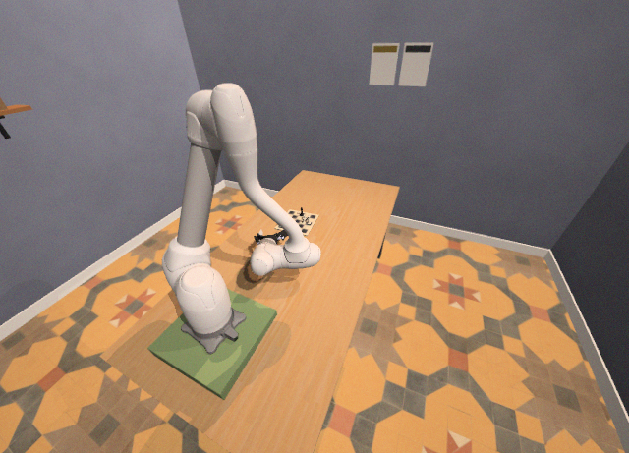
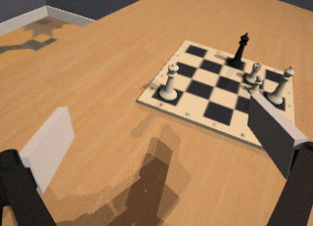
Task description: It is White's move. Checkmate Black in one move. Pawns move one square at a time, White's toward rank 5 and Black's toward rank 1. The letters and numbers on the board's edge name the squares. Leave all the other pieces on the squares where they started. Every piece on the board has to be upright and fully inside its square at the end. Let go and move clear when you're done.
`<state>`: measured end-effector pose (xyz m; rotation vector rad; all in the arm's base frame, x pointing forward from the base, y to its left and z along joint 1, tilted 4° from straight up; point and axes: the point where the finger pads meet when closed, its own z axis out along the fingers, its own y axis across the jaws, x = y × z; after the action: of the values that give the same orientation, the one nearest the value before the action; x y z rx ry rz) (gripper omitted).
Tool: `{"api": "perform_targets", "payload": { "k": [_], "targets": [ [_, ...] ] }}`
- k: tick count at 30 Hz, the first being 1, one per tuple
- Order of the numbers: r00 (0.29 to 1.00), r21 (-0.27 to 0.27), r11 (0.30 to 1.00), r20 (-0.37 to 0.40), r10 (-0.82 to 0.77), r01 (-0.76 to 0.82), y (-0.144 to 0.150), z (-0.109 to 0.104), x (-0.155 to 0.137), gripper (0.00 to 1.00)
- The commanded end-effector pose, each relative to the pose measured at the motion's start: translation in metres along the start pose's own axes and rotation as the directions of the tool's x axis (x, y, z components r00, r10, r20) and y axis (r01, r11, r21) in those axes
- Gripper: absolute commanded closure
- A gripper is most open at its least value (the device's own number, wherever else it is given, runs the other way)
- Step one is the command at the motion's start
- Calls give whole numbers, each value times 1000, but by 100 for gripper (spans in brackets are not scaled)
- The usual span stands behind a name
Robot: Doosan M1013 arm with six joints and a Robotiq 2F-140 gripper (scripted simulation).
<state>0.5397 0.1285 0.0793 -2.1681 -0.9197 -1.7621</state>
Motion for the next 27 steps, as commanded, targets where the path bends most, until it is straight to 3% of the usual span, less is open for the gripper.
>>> {"api": "perform_targets", "payload": {
  "k": [1,5,6,8,10,14,27],
  "targets": [
    [998,-95,994,-13,56,-57,8,1,-9,0],
    [991,-212,968,-22,134,-136,20,-1,-24,0],
    [991,-212,968,-22,134,-136,20,-1,-24,0],
    [985,-266,948,-30,173,-174,26,-1,-31,0],
    [985,-266,948,-30,173,-174,26,-1,-31,0],
    [977,-326,921,-40,211,-212,33,-2,-40,0],
    [975,-341,914,-43,219,-220,34,-3,-42,0]
  ]
}}
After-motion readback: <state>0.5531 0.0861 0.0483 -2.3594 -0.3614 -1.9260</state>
